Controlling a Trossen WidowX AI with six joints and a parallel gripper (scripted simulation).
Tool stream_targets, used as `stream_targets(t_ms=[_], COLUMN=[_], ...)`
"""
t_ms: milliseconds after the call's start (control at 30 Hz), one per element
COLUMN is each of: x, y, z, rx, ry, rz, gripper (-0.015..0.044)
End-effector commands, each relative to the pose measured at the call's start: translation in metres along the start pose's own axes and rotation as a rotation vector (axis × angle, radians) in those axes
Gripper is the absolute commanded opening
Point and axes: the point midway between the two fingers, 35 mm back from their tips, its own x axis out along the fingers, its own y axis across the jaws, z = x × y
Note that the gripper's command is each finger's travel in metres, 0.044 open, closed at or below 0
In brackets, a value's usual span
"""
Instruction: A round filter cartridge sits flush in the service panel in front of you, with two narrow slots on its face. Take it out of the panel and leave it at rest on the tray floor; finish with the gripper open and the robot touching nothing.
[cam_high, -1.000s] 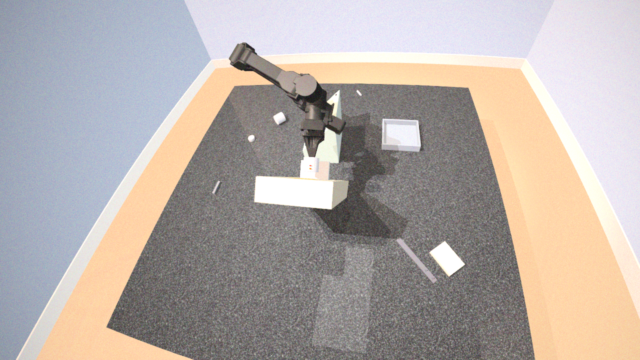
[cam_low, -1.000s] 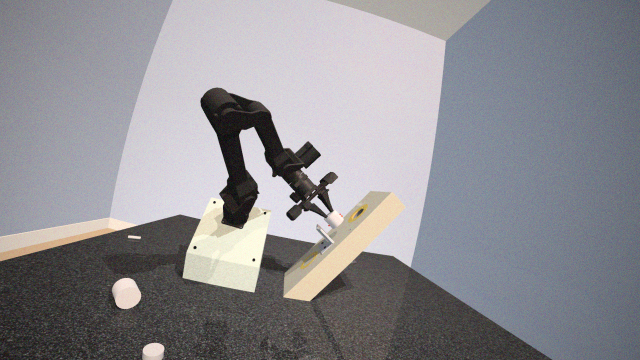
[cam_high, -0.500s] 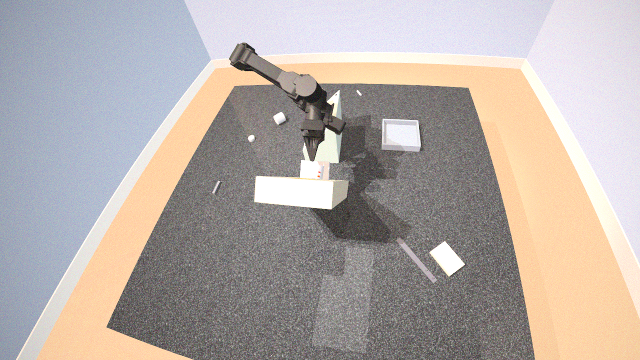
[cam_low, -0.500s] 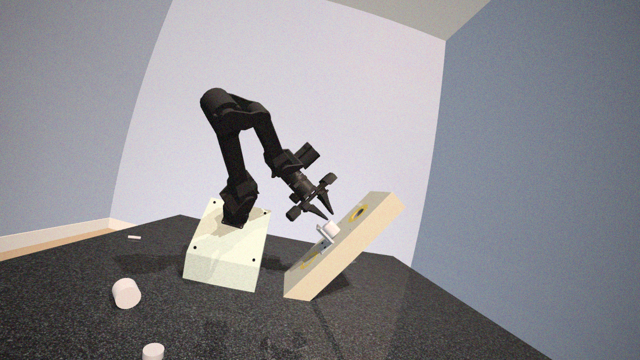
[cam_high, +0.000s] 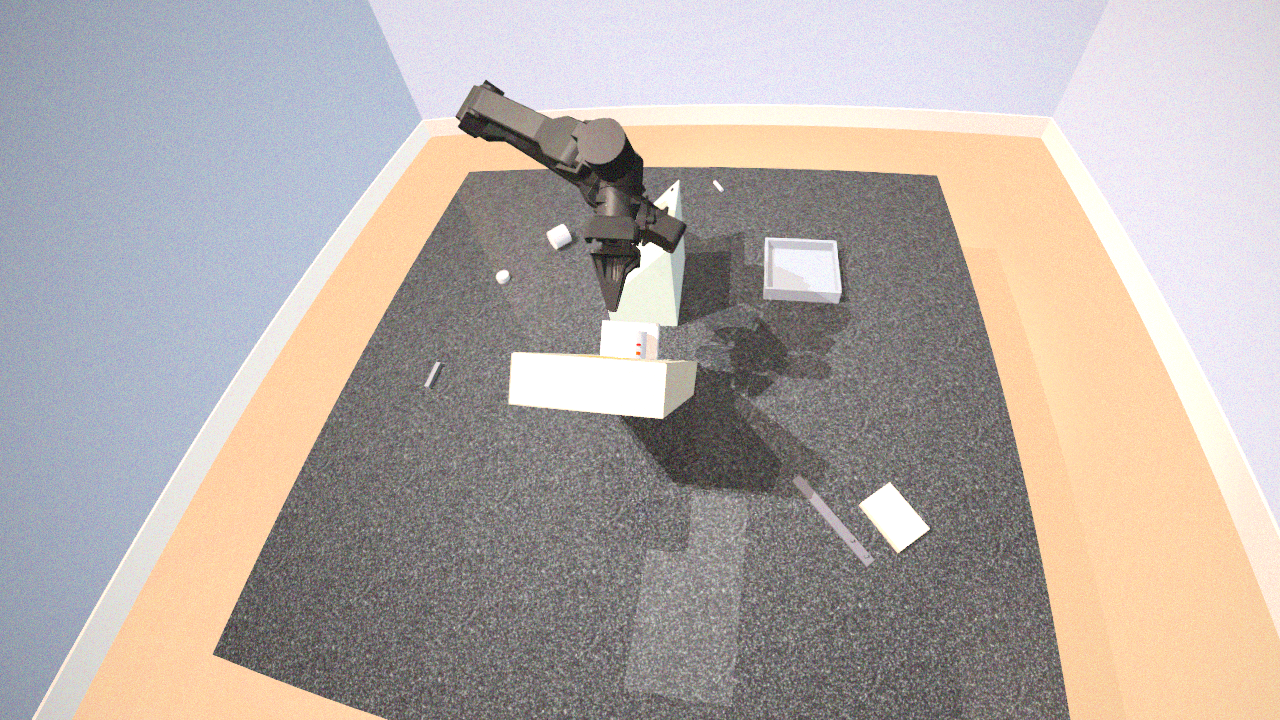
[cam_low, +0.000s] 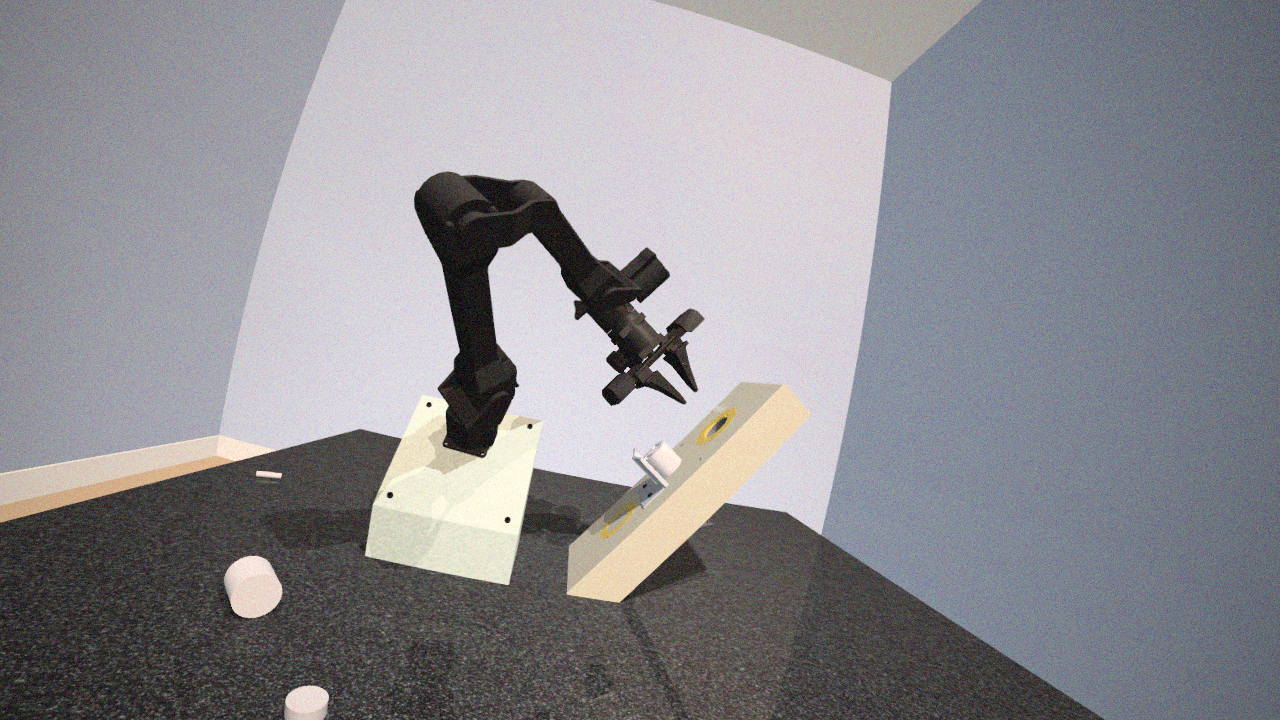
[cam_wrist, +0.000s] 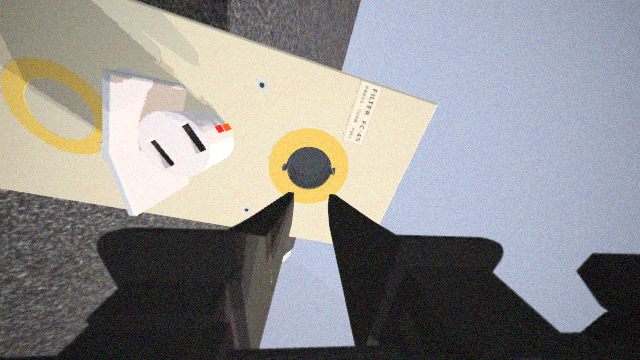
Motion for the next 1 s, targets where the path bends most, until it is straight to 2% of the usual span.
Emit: stream_targets(t_ms=[0, 267, 367, 400, 700, 967], x=[-0.006, -0.045, -0.040, -0.038, -0.017, -0.006], y=[-0.012, -0.062, -0.055, -0.050, -0.001, 0.047], z=[0.000, -0.011, -0.008, -0.005, 0.010, 0.018], rx=[-0.001, 0.008, 0.121, 0.199, 0.909, 1.537], ry=[0.000, -0.002, -0.008, -0.011, 0.044, 0.235], rz=[0.004, -0.006, 0.019, 0.037, 0.216, 0.354], gripper=[0.0178, 0.0388, 0.0309, 0.0305, 0.0305, 0.0305])
